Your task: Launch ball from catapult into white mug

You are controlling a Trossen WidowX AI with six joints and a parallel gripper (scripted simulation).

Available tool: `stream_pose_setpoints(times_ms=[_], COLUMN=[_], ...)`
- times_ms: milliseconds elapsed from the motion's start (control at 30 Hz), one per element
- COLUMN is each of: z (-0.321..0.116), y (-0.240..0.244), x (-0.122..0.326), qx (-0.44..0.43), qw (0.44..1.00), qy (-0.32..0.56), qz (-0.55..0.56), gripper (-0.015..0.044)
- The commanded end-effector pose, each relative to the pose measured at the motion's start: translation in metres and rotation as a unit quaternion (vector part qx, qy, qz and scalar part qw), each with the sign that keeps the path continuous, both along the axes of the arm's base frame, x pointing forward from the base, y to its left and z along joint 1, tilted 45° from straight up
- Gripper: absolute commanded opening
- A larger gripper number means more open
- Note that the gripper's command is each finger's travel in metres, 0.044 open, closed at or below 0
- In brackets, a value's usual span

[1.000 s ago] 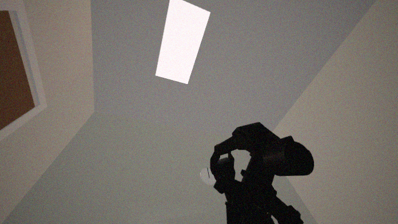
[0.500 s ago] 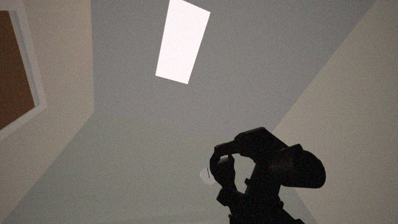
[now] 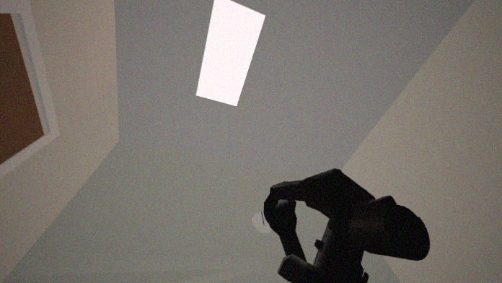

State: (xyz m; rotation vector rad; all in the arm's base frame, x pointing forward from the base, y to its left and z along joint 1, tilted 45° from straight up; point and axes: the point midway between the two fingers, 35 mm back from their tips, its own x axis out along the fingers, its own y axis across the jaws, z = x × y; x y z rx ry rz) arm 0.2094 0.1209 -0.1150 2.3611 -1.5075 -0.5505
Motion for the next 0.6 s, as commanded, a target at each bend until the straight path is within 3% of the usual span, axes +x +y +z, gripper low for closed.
stream_pose_setpoints(times_ms=[0,567], z=[-0.004,-0.024], y=[-0.007,-0.028], x=[-0.001,-0.004], qx=[-0.006,-0.010], qw=[1.000,1.000], qy=[0.005,0.007], qz=[0.001,0.002], gripper=[0.0000,0.0000])
